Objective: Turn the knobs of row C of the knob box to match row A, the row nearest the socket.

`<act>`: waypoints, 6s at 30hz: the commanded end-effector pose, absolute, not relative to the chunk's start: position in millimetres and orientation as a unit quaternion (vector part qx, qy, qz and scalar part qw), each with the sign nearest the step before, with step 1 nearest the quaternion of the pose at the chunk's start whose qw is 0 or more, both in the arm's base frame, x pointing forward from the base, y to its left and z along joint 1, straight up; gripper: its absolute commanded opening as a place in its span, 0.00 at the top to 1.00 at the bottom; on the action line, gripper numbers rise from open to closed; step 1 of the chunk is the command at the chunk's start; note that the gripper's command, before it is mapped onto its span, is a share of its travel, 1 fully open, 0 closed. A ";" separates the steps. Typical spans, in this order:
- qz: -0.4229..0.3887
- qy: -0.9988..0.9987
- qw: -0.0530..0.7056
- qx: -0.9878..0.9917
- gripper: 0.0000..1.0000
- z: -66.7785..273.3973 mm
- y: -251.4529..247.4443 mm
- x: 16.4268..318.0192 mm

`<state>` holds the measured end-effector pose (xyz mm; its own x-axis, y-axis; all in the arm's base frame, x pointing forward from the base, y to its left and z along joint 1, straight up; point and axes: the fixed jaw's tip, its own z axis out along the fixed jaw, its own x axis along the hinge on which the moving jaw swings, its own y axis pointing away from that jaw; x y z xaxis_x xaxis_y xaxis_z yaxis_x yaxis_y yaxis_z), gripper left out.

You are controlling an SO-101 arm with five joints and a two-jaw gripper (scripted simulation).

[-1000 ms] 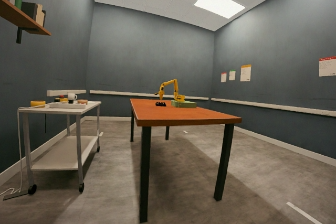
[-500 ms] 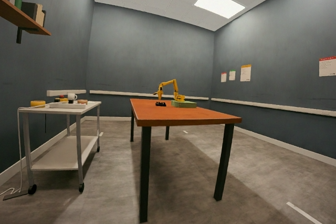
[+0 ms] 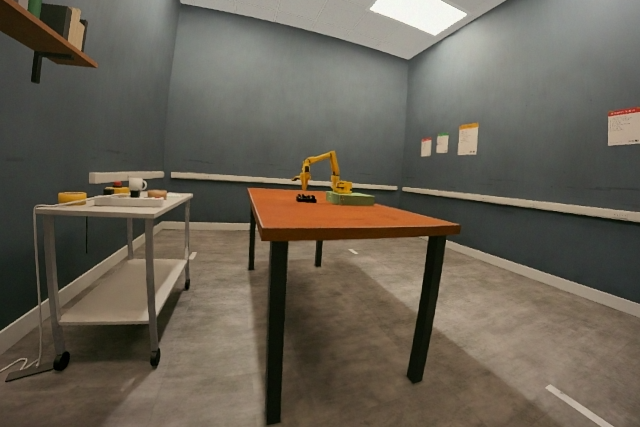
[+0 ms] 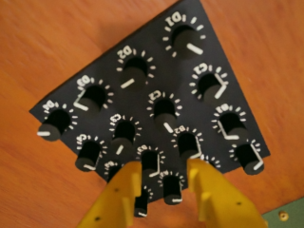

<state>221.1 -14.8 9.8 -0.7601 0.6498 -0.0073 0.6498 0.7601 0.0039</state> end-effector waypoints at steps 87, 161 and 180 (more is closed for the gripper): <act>0.000 0.934 0.000 0.356 0.90 -7.7 -19.2 218.4; 0.000 0.934 0.000 0.356 0.90 -32.6 -18.8 216.6; 0.000 0.934 0.000 0.356 0.90 -31.6 -18.8 217.2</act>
<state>220.6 -17.1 -29.6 -0.7530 0.6578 -0.0156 0.6578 0.7532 0.0097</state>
